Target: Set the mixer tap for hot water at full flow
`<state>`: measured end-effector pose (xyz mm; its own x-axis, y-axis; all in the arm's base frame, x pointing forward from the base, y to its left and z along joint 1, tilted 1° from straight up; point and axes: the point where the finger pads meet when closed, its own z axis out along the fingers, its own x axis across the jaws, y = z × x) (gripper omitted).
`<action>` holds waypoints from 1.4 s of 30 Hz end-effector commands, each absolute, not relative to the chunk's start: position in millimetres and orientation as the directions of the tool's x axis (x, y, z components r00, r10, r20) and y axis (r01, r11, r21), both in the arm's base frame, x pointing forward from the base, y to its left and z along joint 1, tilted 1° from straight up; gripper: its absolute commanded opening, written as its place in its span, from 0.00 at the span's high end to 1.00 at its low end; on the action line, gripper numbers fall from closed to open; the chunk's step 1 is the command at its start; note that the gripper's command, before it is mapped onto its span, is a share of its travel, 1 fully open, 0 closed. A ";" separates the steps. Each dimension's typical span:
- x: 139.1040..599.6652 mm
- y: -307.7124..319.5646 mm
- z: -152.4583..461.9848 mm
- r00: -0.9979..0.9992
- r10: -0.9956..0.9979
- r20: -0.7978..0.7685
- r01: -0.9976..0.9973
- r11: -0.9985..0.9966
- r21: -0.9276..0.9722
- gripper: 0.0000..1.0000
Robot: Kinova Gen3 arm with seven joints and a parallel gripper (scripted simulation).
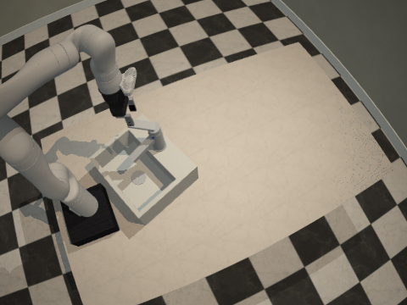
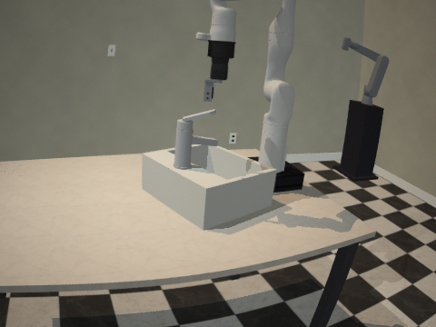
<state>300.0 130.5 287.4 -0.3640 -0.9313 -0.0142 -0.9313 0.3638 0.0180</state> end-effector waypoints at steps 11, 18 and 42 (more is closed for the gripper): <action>302.2 130.9 305.7 -0.365 -0.931 -0.020 -0.931 0.365 0.010 0.00; 302.2 130.9 305.9 -0.365 -0.931 -0.020 -0.931 0.365 0.010 1.00; 302.2 130.9 305.9 -0.365 -0.931 -0.020 -0.931 0.365 0.010 1.00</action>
<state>302.0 130.8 305.4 -0.3651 -0.9307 -0.0194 -0.9309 0.3650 0.0112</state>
